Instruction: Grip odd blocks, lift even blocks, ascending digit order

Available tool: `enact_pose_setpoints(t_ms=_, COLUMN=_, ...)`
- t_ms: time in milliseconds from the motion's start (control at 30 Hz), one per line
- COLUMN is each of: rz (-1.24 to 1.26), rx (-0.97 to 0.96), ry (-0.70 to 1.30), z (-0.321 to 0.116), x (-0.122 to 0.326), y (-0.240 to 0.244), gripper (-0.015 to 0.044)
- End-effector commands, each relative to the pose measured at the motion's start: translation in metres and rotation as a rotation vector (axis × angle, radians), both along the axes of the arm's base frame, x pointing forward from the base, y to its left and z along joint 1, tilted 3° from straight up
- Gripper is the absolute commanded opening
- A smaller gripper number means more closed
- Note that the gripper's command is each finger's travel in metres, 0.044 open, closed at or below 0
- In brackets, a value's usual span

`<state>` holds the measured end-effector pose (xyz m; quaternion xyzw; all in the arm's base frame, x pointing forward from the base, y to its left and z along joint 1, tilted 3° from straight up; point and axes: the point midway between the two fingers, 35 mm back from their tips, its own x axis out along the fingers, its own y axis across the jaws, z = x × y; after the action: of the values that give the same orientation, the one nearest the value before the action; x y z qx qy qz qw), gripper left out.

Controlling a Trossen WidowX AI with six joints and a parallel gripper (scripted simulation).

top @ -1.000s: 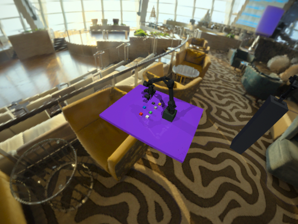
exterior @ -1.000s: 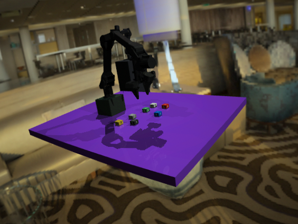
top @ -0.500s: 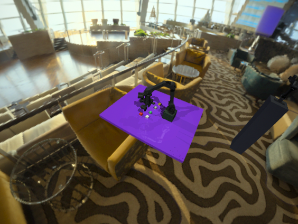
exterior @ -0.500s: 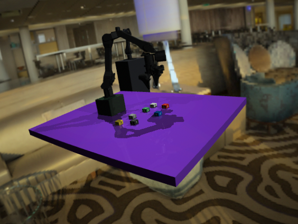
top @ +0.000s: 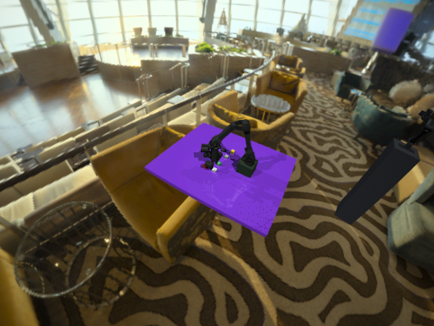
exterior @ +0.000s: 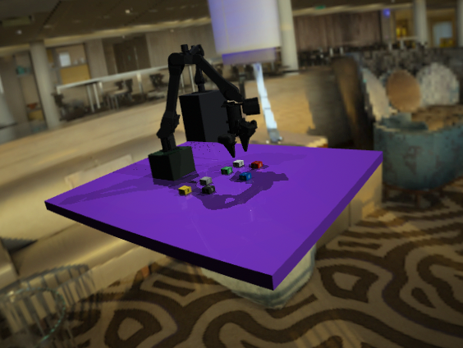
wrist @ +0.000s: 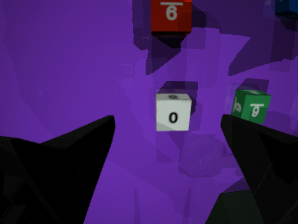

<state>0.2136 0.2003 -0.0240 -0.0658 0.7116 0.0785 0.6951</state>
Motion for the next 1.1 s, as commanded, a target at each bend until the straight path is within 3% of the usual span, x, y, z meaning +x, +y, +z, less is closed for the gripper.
enact_pose_setpoints(t_ms=0, rz=-0.004, rx=0.002, ry=0.000, z=-0.005, x=0.000, y=0.001, gripper=0.0400)
enact_pose_setpoints(t_ms=733, rz=-0.004, rx=0.002, ry=0.000, z=-0.038, x=-0.001, y=0.001, gripper=0.0400)
enact_pose_setpoints(t_ms=1067, rz=-0.004, rx=0.002, ry=0.000, z=-0.038, x=-0.001, y=0.001, gripper=0.0138)
